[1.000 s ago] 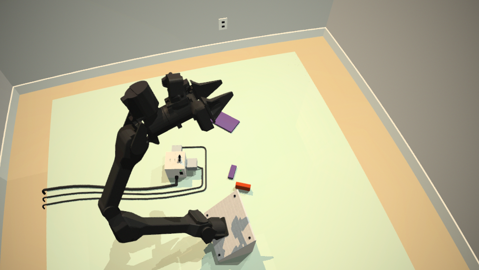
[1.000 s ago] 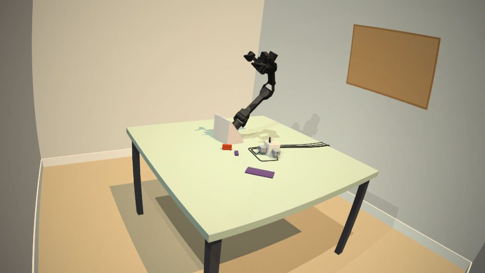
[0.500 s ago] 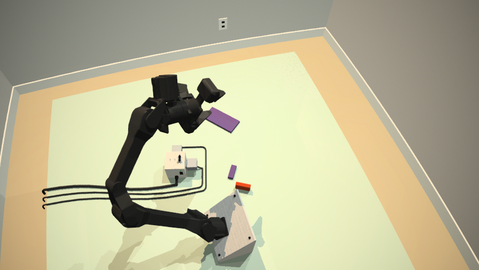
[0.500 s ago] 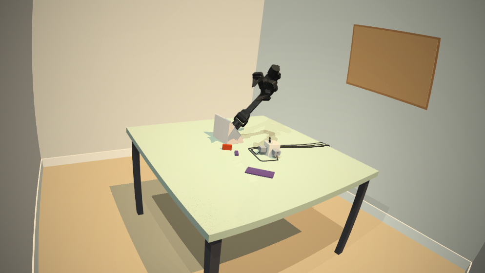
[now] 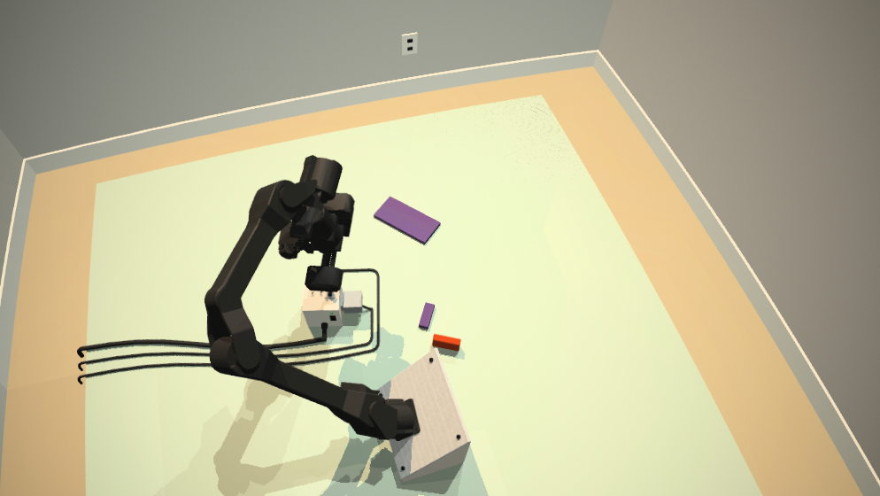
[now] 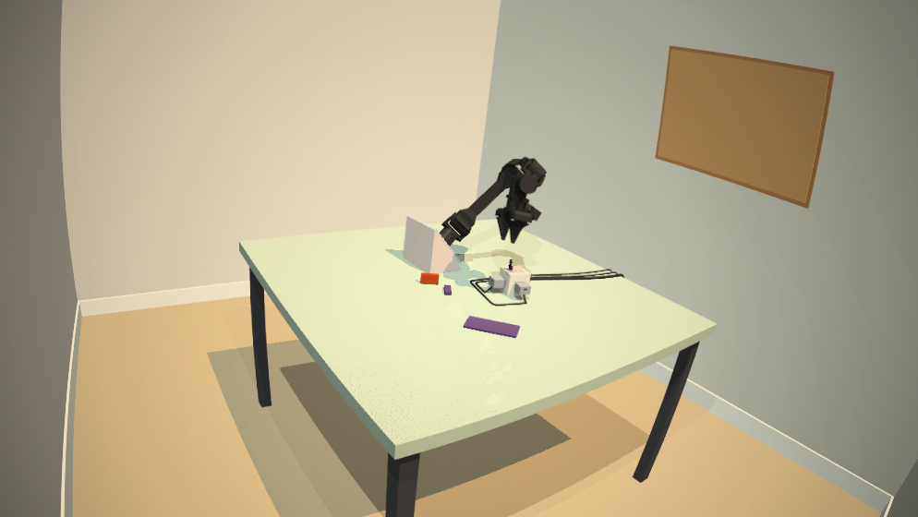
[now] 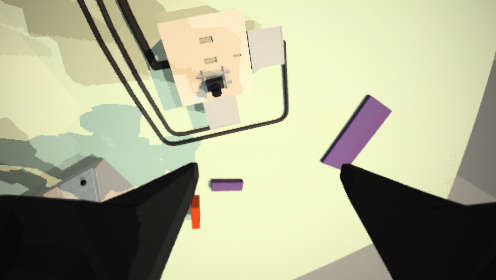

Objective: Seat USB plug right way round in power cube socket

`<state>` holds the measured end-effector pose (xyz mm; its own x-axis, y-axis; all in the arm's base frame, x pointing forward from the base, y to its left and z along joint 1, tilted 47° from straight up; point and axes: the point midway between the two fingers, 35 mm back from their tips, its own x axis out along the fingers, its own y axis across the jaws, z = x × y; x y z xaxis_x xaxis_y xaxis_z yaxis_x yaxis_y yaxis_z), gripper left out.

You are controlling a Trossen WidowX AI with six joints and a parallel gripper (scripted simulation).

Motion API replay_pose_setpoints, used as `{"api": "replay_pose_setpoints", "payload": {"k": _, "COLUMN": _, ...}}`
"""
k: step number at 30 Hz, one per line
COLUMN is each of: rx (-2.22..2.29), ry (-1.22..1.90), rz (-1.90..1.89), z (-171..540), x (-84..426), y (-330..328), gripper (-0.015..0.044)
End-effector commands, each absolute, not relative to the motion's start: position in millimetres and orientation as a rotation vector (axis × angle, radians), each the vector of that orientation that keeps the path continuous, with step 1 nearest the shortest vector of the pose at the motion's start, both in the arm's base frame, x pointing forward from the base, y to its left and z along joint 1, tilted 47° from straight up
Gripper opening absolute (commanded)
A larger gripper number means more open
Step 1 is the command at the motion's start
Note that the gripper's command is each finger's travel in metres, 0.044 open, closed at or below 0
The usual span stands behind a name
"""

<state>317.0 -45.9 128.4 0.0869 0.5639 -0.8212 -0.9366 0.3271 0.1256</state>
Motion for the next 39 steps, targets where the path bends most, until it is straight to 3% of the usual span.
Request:
{"api": "replay_pose_setpoints", "payload": {"k": 1, "rx": -0.47, "ry": 0.72, "rz": 1.493, "z": 122.8, "x": 304.1, "y": 8.6, "gripper": 0.044}}
{"api": "replay_pose_setpoints", "payload": {"k": 39, "rx": -0.47, "ry": 0.717, "rz": 1.495, "z": 104.7, "x": 302.3, "y": 23.1, "gripper": 0.044}}
